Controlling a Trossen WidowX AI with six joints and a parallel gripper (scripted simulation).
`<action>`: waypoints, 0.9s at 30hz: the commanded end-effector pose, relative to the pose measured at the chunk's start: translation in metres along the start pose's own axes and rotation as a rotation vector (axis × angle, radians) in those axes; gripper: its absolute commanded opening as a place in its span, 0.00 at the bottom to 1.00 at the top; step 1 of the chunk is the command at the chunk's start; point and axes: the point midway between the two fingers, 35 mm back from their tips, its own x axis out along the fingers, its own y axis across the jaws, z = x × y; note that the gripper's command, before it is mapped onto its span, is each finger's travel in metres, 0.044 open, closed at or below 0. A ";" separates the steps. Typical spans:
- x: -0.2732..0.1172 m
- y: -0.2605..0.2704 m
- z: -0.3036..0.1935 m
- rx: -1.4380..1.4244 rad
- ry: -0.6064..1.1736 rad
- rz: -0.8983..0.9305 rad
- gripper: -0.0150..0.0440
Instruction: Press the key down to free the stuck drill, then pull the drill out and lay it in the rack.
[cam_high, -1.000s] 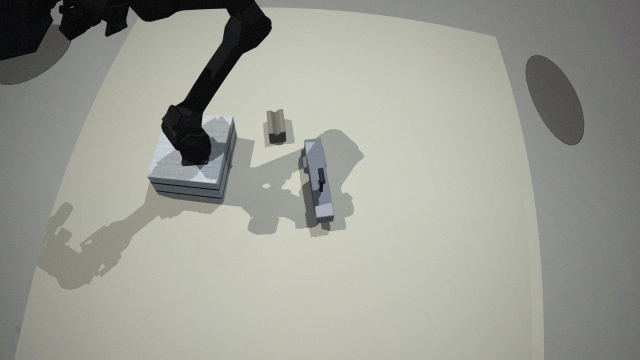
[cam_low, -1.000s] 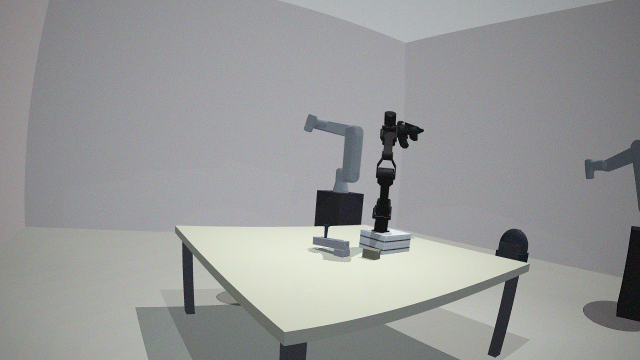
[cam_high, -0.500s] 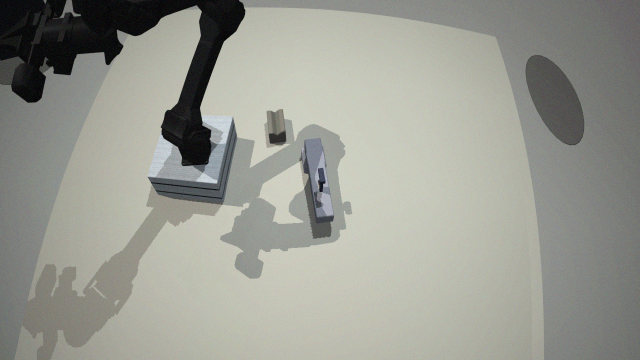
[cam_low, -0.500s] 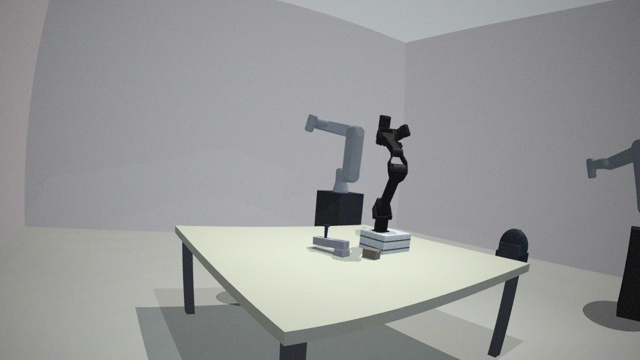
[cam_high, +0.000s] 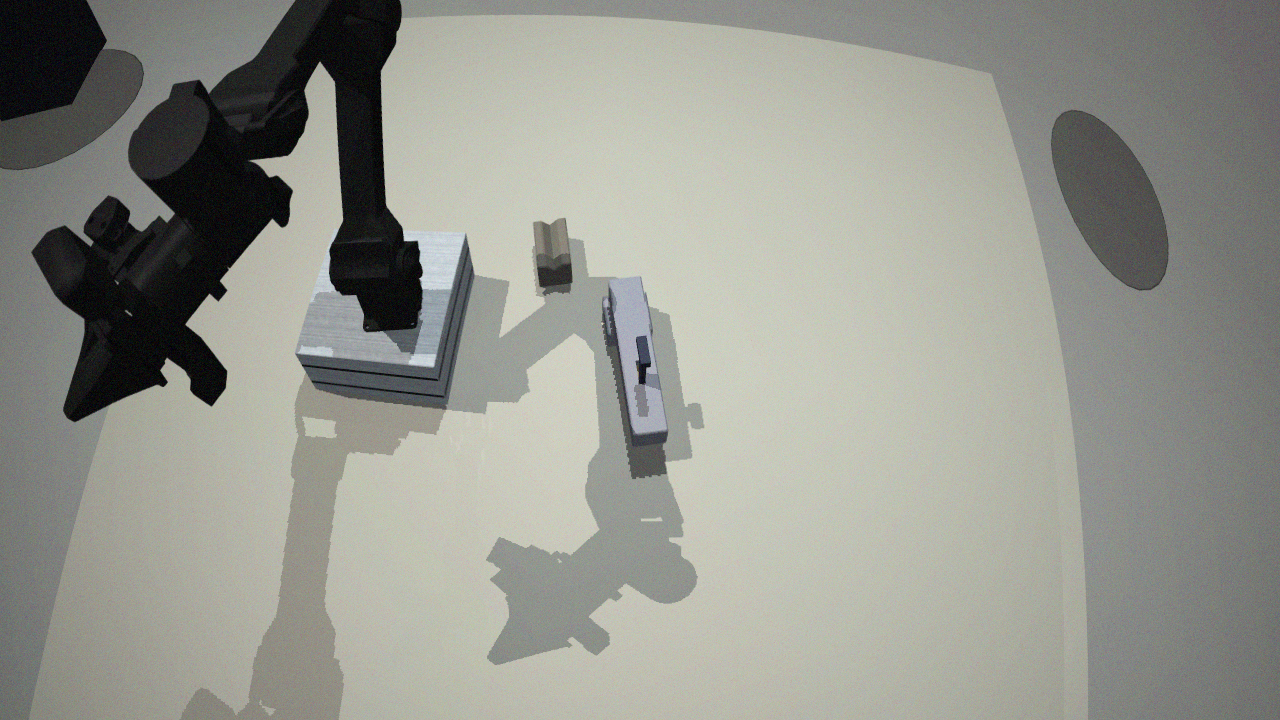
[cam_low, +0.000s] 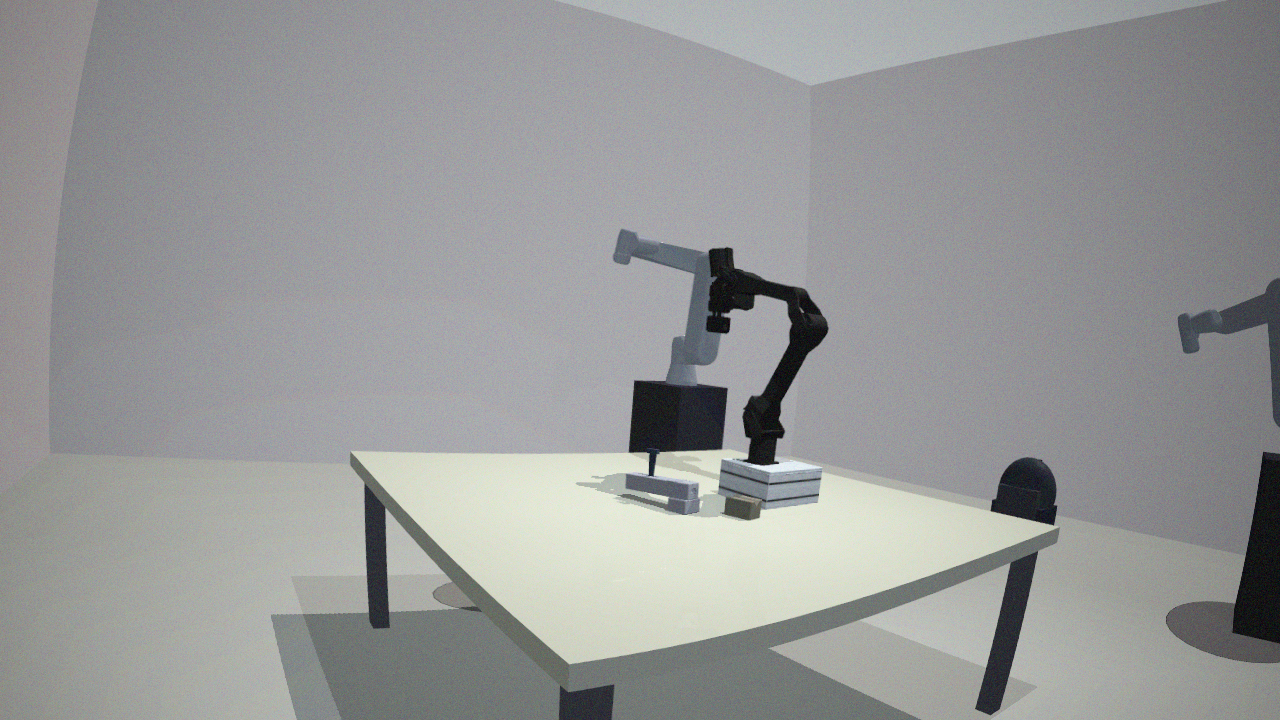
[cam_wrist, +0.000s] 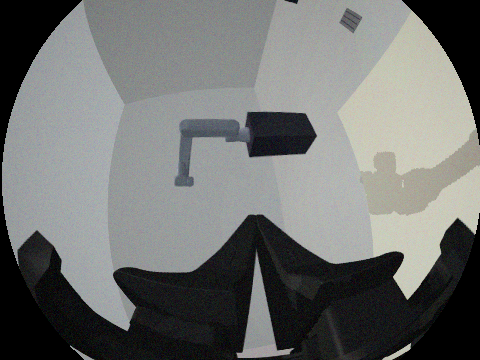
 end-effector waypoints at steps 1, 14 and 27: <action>-0.004 -0.039 -0.057 -0.330 0.196 -0.100 0.25; -0.111 -0.183 -0.193 -1.458 0.970 -0.092 0.25; -0.282 -0.323 -0.189 -2.457 1.874 0.497 0.25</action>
